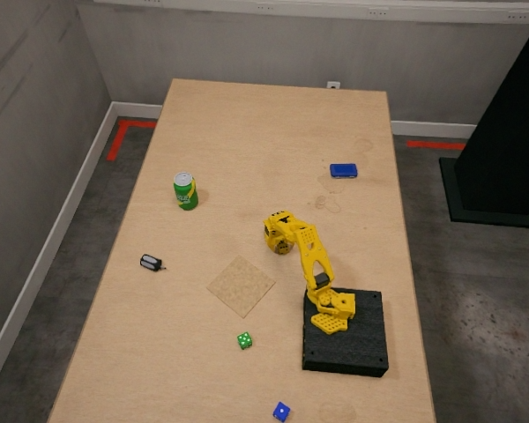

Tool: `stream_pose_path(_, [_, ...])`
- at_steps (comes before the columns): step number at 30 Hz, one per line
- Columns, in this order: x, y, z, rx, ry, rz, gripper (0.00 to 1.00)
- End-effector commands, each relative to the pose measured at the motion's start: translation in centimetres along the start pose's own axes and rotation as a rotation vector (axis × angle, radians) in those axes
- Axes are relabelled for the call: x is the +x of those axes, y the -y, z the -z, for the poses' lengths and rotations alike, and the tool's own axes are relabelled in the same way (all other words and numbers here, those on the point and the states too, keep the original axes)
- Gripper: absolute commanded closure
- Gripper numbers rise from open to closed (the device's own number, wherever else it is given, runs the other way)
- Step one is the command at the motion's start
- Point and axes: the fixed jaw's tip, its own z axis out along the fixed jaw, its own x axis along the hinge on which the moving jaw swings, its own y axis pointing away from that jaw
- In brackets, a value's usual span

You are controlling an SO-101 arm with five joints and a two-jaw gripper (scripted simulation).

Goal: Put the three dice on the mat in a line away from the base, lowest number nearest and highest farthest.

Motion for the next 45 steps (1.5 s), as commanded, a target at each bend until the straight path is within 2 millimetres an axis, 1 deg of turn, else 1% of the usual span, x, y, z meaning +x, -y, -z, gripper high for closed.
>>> stream_pose_path(1, [0.0,0.1,-0.4,-0.001,-0.003,-0.015,0.65])
stream_pose_path(11, [0.0,0.2,-0.4,-0.001,-0.003,-0.015,0.65])
stream_pose_path(22, [0.0,0.4,-0.4,-0.001,-0.003,-0.015,0.69])
stream_pose_path(37, [0.0,1.0,-0.4,-0.001,-0.003,-0.015,0.80])
stream_pose_path(45, [0.0,1.2,-0.4,-0.001,-0.003,-0.015,0.83])
